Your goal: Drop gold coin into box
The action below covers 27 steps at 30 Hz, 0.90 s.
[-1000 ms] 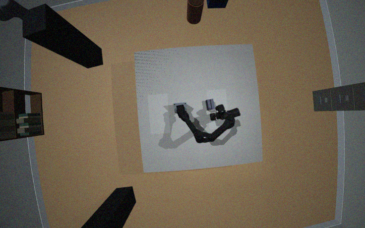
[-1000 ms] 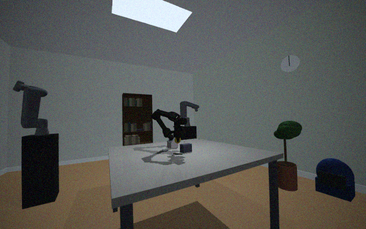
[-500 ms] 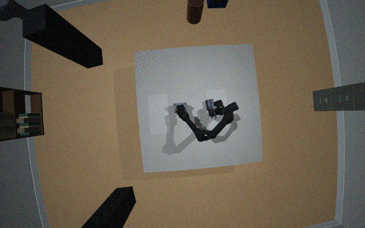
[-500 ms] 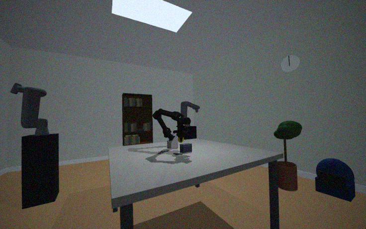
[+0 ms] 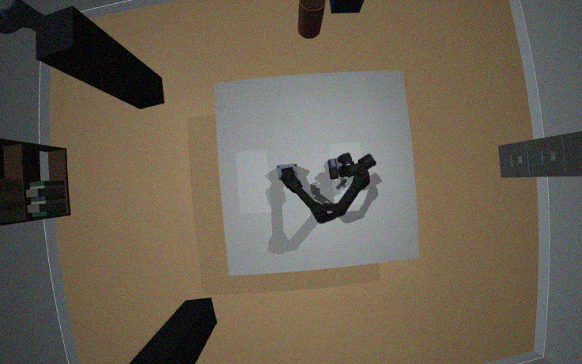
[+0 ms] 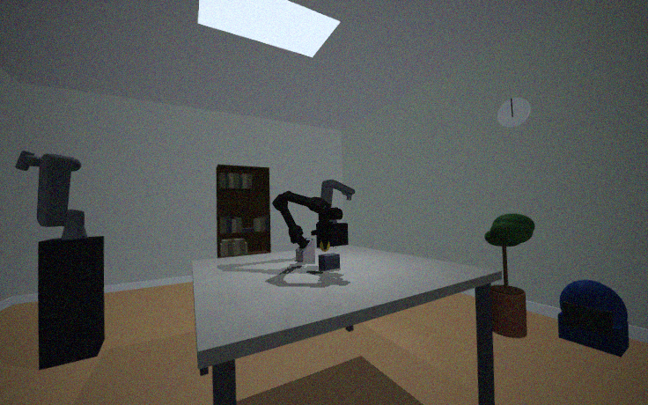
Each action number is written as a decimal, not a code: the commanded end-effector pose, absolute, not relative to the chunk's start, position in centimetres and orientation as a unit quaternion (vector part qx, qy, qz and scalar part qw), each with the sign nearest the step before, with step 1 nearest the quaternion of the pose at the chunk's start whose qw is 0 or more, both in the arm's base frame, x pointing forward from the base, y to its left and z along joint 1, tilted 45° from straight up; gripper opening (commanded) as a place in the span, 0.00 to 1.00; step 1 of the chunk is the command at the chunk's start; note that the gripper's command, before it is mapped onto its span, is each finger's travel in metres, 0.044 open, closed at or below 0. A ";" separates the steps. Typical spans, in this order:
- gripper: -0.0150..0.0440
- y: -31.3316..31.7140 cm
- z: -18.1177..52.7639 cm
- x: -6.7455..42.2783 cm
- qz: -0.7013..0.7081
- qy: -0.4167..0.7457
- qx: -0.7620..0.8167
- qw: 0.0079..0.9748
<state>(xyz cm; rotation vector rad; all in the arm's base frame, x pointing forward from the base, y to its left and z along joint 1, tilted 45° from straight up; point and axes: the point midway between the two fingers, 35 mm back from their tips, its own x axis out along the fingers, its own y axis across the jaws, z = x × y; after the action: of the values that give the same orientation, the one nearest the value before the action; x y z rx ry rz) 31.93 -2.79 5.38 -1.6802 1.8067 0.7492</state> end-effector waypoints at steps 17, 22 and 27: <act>0.25 -0.2 2.8 30.2 0.279 0.675 -0.625 0.275; 0.25 -0.3 3.0 30.4 0.279 0.674 -0.626 0.275; 0.25 -0.3 2.9 30.3 0.279 0.674 -0.626 0.275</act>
<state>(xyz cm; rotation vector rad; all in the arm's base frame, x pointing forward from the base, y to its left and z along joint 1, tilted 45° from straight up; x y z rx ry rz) 30.32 -0.32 2.91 -1.6811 1.8144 0.7488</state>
